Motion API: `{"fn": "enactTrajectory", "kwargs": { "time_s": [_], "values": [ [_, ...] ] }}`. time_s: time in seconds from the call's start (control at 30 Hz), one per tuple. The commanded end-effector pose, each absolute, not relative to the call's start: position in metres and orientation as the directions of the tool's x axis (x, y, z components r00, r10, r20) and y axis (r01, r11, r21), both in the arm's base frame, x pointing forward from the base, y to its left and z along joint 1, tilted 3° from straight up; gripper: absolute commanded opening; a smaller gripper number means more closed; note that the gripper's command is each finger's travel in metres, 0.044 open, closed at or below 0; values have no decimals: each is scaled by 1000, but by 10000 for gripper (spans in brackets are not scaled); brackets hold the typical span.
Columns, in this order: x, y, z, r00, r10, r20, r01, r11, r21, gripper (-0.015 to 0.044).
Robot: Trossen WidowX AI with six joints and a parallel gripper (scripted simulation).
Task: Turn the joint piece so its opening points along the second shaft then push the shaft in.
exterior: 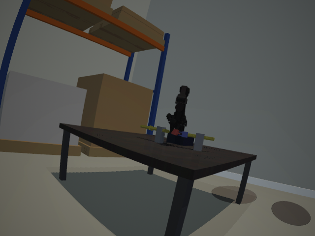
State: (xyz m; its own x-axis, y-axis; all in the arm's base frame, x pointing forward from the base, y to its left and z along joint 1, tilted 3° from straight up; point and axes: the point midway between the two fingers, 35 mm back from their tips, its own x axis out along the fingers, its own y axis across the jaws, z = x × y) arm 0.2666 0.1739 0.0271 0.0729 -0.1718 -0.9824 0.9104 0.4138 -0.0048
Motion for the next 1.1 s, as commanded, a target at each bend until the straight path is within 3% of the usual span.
{"fn": "enactTrajectory", "kwargs": {
  "time_s": [0.0, 0.7, 1.0, 1.07],
  "values": [
    [266, 180, 27, 76, -171, -982, 913, 408, 0, 440],
    [268, 175, -3, 76, -172, -982, 913, 408, -1, 440],
    [268, 175, -3, 76, -172, -982, 913, 408, -1, 204],
    [268, 175, -3, 76, -172, -982, 913, 408, -1, 182]
  ]
}}
